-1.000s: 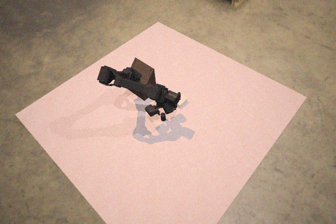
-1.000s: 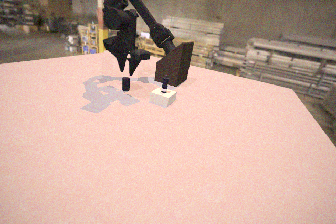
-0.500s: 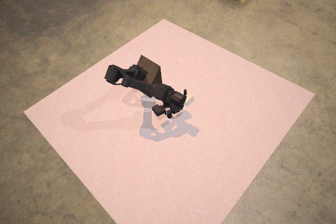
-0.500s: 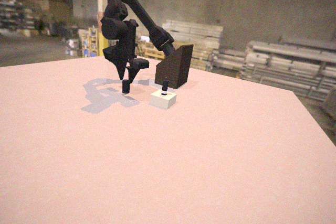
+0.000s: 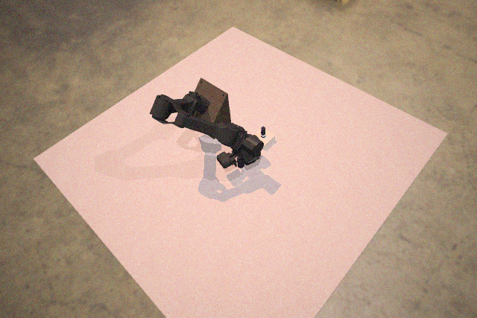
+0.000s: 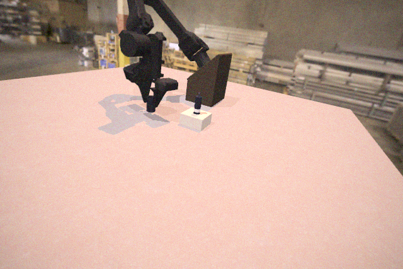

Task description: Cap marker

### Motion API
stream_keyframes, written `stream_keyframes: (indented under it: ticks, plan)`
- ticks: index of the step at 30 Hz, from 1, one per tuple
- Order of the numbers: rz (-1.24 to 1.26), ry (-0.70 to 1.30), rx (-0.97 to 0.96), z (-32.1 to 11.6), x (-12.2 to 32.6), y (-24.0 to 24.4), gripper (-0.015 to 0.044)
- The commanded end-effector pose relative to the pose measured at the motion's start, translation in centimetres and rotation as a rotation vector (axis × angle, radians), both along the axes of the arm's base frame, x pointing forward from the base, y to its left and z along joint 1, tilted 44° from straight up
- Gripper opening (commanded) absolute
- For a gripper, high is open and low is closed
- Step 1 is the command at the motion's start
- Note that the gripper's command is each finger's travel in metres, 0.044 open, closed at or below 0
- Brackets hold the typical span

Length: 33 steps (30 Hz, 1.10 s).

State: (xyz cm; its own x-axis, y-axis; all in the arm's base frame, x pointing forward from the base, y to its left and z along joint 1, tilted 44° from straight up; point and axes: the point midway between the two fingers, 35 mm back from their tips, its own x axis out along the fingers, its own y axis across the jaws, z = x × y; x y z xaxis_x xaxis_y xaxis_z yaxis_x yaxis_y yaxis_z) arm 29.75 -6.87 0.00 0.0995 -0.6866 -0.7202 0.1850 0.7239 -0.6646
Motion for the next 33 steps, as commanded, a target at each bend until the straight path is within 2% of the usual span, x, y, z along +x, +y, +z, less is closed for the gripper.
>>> stream_keyframes:
  ticks: [1, 3, 7, 16, 19, 33]
  plan:
    - [0.004, 0.013, -0.007, -0.7, -0.2, -0.5, 0.0249]
    - [0.004, 0.013, -0.007, -0.7, -0.2, -0.6, 0.0249]
    - [0.004, 0.013, -0.007, -0.7, -0.2, -0.6, 0.0144]
    - [0.004, 0.013, -0.007, -0.7, -0.2, -0.6, 0.0084]
    - [0.004, 0.013, -0.006, -0.4, -0.2, -0.3, 0.0005]
    - [0.005, 0.014, -0.002, 2.1, -0.4, 2.3, 0.0000]
